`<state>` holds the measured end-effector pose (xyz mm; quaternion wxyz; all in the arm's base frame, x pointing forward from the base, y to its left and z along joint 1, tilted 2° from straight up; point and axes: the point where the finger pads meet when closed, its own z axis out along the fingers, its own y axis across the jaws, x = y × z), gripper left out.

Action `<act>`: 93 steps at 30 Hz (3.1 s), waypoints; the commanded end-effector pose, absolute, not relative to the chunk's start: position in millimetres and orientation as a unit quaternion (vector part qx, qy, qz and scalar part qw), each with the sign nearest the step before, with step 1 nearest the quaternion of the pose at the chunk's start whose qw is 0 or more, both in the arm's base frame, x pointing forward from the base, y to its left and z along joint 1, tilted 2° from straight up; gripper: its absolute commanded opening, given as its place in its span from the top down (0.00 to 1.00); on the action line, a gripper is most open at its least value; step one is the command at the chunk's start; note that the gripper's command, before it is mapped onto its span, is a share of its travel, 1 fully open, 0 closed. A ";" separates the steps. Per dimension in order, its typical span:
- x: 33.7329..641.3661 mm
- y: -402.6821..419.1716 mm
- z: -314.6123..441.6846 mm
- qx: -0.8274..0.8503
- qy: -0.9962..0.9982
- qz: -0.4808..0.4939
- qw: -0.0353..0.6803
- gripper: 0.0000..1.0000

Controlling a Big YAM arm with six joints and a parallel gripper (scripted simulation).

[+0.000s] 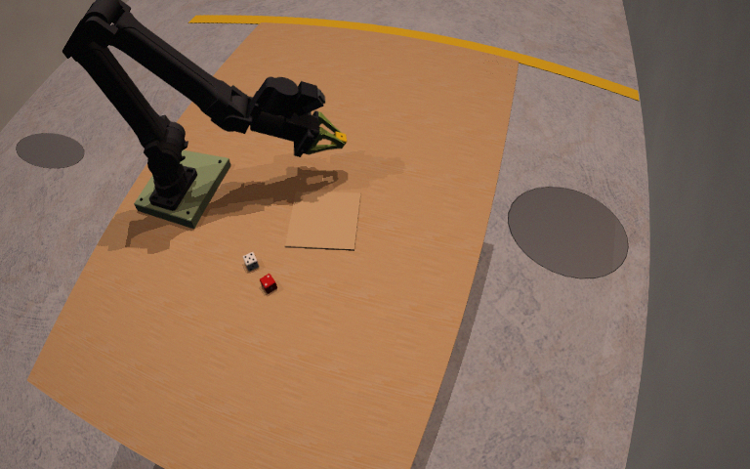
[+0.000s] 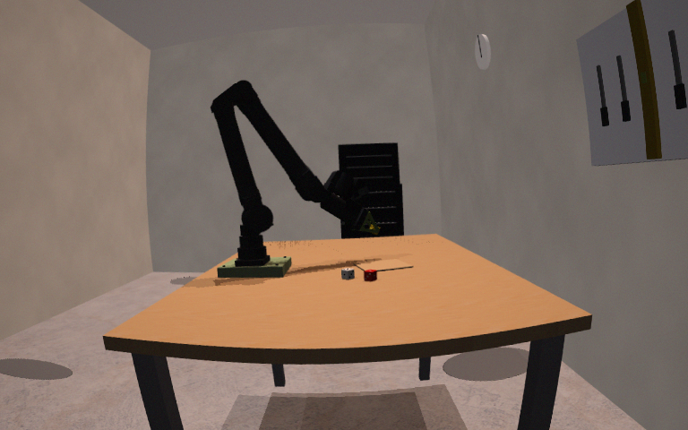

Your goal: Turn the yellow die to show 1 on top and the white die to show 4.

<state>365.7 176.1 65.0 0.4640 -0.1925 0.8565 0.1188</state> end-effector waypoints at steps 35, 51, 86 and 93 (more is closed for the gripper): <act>373.7 185.6 11.3 -0.182 0.831 0.135 0.509 0.80; 376.9 187.5 7.4 -0.181 0.827 0.136 0.514 0.80; 376.2 187.2 2.7 -0.182 0.829 0.135 0.511 0.80; 377.9 188.2 -0.6 -0.181 0.828 0.136 0.513 0.80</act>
